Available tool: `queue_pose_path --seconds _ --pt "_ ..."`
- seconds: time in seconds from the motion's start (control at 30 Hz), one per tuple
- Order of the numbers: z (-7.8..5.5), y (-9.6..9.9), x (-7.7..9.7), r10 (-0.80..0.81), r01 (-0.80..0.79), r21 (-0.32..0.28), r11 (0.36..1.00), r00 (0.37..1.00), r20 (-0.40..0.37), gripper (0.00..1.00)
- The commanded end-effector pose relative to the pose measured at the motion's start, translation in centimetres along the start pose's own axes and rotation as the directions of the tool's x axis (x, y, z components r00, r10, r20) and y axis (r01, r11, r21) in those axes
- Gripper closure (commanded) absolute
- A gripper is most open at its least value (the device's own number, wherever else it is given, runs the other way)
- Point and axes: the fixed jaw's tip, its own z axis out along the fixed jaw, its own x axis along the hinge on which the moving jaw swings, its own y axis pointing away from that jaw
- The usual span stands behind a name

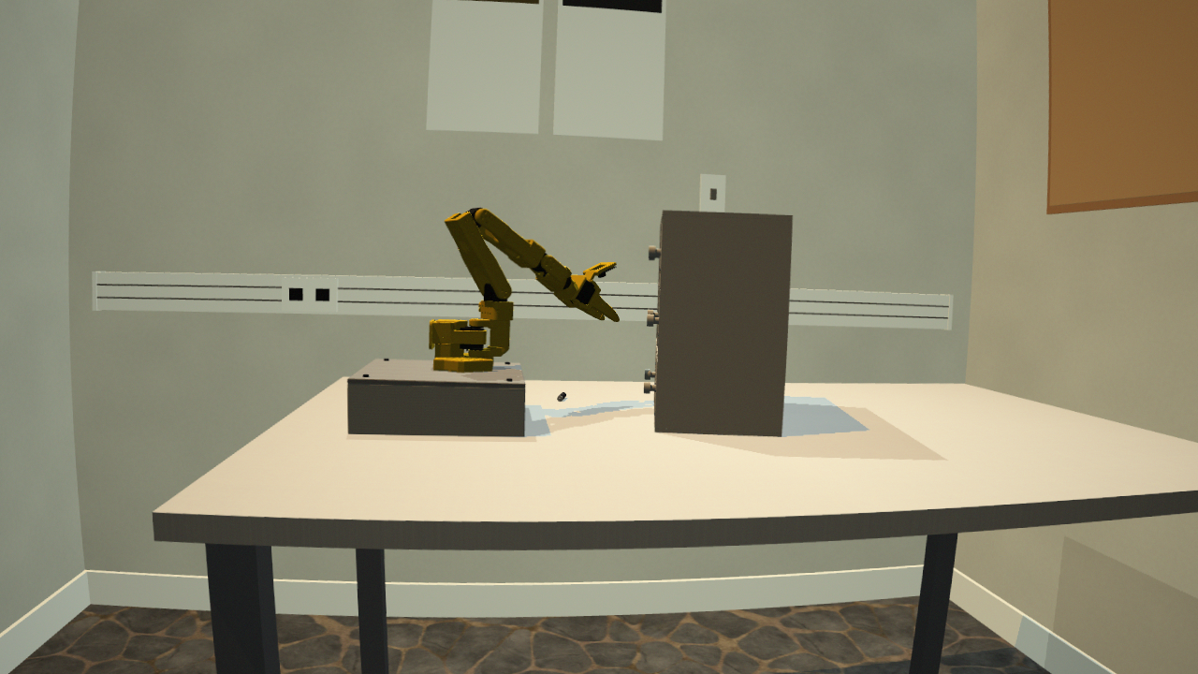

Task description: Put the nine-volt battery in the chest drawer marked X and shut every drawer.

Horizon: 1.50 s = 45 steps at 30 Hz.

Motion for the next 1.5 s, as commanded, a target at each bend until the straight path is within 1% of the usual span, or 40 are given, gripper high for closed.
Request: queue_pose_path --seconds 0.0,0.23,0.3,0.8,0.87,1.13,1.47 --pt "-0.8 0.0 0.9 -0.008 0.008 0.0 1.0 0.998 -0.061 0.79" --pt "-2.0 -0.1 2.1 -0.011 0.011 0.0 1.0 0.988 -0.152 0.79" --pt "-2.0 -0.1 2.1 -0.011 0.011 0.0 1.0 0.988 -0.152 0.79" --pt "-5.1 -0.1 5.0 -0.016 0.015 -0.004 1.0 0.939 -0.343 0.79" --pt "-5.1 -0.1 5.0 -0.016 0.015 -0.004 1.0 0.939 -0.343 0.79" --pt "-7.0 -0.1 6.7 -0.018 0.016 -0.007 1.0 0.898 -0.439 0.79" --pt "-7.0 -0.1 6.7 -0.018 0.016 -0.007 1.0 0.896 -0.443 0.79"
